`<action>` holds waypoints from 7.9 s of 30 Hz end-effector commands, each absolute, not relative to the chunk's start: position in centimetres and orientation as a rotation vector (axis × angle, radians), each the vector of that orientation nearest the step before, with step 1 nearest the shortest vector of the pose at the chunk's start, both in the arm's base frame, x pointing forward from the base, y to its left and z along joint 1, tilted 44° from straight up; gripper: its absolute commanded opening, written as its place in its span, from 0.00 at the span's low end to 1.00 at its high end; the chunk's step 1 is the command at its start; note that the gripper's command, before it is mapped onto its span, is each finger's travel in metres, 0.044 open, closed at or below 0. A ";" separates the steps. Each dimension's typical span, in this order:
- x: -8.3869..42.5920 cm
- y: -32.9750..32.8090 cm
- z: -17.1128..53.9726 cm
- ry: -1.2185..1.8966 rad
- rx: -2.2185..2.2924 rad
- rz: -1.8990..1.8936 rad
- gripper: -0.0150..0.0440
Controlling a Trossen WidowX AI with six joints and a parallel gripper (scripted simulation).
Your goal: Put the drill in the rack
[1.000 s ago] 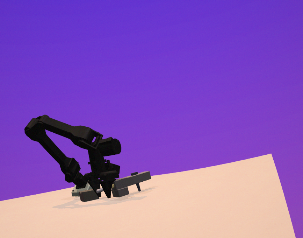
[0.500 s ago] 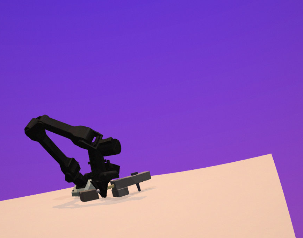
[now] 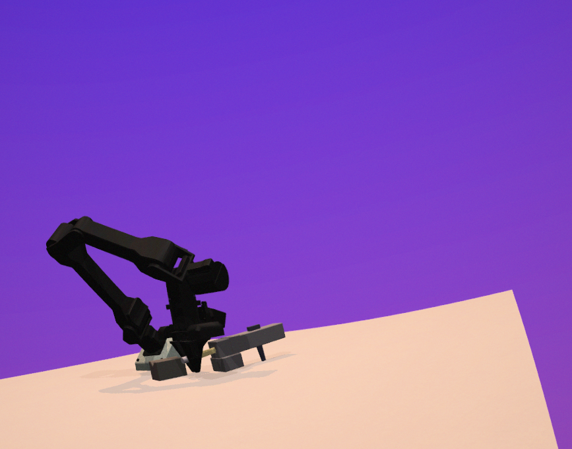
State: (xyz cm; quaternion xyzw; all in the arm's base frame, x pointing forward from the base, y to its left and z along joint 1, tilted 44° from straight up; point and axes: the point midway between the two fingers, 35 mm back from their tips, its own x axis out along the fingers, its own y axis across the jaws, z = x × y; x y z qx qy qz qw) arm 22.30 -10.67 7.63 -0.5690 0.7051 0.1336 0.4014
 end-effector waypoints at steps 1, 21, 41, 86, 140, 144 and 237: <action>22.3 -10.5 7.8 1.778 -1.438 0.336 0.25; 21.6 -11.7 8.6 1.779 -1.439 0.336 0.25; 20.4 -13.6 10.5 1.779 -1.440 0.335 0.25; 19.1 -14.1 12.1 1.780 -1.440 0.335 0.25; 18.7 -12.4 12.6 1.780 -1.439 0.336 0.25; 18.7 -12.3 12.6 1.780 -1.439 0.336 0.25; 19.1 -11.4 14.0 1.780 -1.439 0.337 0.25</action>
